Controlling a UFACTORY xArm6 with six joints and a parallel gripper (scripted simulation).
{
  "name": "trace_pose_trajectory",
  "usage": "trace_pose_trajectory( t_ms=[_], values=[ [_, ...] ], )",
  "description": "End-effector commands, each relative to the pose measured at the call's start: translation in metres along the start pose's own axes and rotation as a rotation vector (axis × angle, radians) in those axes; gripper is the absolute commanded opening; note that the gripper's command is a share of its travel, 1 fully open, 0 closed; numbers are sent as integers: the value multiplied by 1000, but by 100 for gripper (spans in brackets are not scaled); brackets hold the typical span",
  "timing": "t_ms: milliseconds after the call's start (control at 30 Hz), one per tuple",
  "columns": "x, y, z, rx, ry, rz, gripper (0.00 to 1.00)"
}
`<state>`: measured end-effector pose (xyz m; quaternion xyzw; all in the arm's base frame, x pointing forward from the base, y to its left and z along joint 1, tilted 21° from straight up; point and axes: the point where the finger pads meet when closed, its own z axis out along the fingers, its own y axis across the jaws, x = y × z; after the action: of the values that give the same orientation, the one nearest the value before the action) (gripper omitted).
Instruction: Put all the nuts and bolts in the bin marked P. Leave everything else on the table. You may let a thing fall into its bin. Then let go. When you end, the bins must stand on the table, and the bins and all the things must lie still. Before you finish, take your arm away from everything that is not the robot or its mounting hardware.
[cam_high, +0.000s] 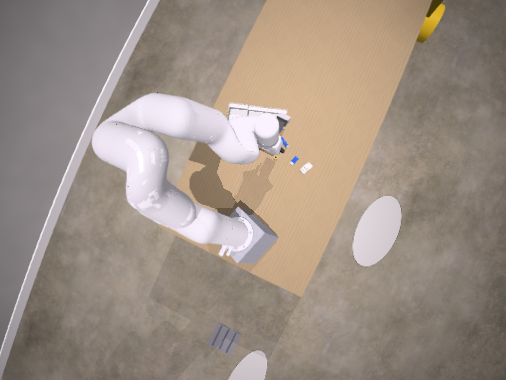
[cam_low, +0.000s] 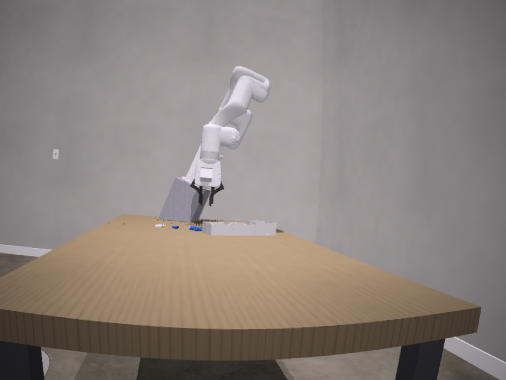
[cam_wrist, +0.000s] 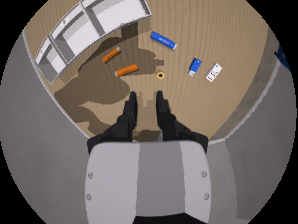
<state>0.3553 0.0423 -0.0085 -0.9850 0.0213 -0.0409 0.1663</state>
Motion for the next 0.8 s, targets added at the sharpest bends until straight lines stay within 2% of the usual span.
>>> trace_pose_trajectory(
  t_ms=[0,200,767],
  values=[
    [-8,36,21,22,23,-8,30],
    [-9,42,22,22,23,-8,30],
    [-7,34,21,22,23,-8,30]
  ],
)
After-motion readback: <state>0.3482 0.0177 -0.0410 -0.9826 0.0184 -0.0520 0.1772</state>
